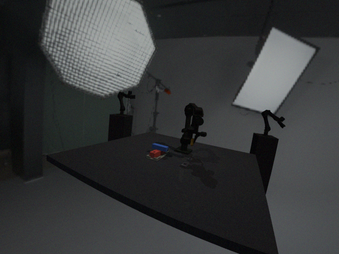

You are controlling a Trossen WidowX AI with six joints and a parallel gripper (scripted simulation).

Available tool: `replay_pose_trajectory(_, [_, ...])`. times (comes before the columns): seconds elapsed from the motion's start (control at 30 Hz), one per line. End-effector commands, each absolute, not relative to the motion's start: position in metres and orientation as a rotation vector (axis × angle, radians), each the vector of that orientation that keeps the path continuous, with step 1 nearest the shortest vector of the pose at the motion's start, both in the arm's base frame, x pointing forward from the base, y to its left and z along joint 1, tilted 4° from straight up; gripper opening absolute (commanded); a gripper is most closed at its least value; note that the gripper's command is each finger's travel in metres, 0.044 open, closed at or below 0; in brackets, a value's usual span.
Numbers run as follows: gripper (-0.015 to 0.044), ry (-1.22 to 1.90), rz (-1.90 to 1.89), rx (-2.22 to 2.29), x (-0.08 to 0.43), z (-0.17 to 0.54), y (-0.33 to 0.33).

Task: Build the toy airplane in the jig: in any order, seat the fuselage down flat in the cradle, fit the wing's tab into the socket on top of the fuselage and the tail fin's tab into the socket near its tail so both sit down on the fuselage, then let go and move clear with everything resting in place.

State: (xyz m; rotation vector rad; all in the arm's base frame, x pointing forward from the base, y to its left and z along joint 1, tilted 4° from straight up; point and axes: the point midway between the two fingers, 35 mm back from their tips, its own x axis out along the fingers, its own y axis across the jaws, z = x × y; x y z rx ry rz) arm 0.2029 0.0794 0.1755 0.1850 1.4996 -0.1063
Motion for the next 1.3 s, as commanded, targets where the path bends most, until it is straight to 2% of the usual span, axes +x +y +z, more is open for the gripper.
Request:
replay_pose_trajectory(0.0, [0.0000,1.503,-0.097,0.184,0.200,0.187,0.079])
replay_pose_trajectory(1.27, [0.0000,1.490,-0.145,0.202,0.257,0.182,0.022])
